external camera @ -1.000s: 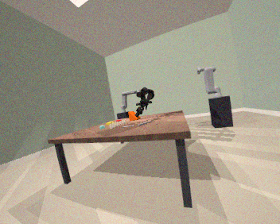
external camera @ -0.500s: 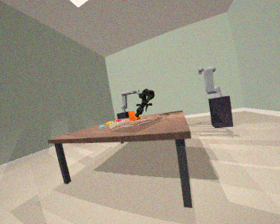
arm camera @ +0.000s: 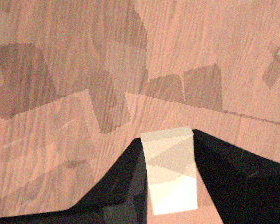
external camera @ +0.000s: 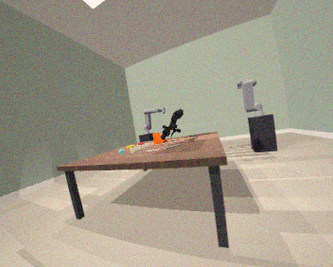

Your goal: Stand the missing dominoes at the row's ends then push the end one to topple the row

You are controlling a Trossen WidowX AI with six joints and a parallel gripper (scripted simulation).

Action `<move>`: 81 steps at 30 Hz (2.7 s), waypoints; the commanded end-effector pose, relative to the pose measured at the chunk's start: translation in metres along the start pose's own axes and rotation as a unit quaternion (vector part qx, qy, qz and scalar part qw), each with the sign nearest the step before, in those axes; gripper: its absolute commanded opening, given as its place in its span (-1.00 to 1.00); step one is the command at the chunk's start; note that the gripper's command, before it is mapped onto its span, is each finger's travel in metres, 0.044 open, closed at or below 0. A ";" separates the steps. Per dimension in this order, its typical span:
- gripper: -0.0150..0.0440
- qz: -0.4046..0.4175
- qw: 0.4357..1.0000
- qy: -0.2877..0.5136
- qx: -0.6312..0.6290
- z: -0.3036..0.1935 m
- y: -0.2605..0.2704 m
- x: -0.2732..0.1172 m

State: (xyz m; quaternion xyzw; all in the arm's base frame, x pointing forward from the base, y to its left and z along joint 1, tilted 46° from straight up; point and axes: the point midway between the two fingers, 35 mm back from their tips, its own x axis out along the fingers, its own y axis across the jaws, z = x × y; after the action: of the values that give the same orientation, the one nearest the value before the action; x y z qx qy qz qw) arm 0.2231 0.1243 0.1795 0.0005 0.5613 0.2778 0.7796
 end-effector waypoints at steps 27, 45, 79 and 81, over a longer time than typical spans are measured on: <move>-0.13 -0.130 0.935 -0.328 -0.022 0.025 0.026 0.010; -0.13 -0.069 0.845 -0.523 0.085 0.012 0.042 -0.018; -0.13 0.045 0.738 -0.624 0.253 -0.025 0.031 -0.038; -0.13 0.045 0.738 -0.624 0.253 -0.025 0.031 -0.038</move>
State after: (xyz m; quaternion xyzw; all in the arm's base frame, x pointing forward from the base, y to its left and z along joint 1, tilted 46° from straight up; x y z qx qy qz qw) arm 0.1795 0.1271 0.2123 0.3902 -0.0012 0.0990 0.9154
